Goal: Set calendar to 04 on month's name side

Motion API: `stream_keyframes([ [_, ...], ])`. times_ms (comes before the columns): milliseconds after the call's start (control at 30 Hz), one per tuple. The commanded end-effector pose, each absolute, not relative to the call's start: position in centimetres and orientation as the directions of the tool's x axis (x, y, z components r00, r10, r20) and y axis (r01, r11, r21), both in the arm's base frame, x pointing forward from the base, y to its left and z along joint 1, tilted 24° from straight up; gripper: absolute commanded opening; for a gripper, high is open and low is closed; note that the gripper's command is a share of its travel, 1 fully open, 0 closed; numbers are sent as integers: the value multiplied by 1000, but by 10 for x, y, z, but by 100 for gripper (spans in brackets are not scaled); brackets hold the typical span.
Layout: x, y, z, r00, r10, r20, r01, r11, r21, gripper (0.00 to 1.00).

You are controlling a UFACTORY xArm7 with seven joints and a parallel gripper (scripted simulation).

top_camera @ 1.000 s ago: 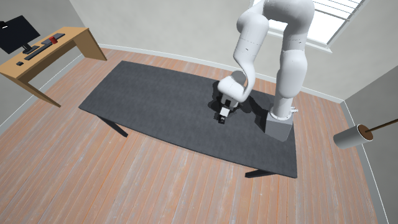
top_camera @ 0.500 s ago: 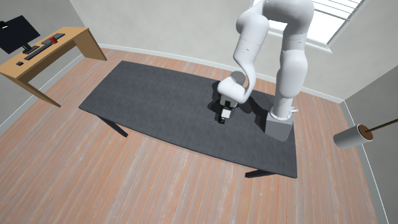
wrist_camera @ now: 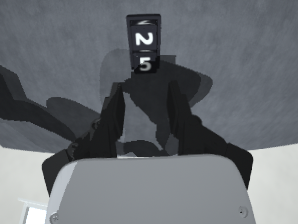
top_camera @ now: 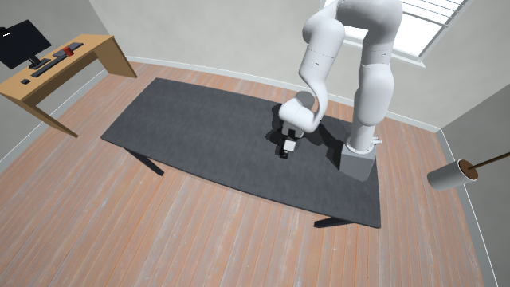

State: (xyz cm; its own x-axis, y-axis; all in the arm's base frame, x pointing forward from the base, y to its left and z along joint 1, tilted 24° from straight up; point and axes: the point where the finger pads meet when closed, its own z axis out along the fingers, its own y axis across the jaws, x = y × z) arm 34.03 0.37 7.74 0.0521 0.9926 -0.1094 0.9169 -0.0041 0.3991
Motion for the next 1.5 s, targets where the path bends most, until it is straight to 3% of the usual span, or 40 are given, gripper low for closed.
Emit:
stream_keyframes([
  [0,341,4,78,52,993,-110,916,-4,401,47],
  [1467,352,0,52,52,992,-112,918,-3,396,47],
])
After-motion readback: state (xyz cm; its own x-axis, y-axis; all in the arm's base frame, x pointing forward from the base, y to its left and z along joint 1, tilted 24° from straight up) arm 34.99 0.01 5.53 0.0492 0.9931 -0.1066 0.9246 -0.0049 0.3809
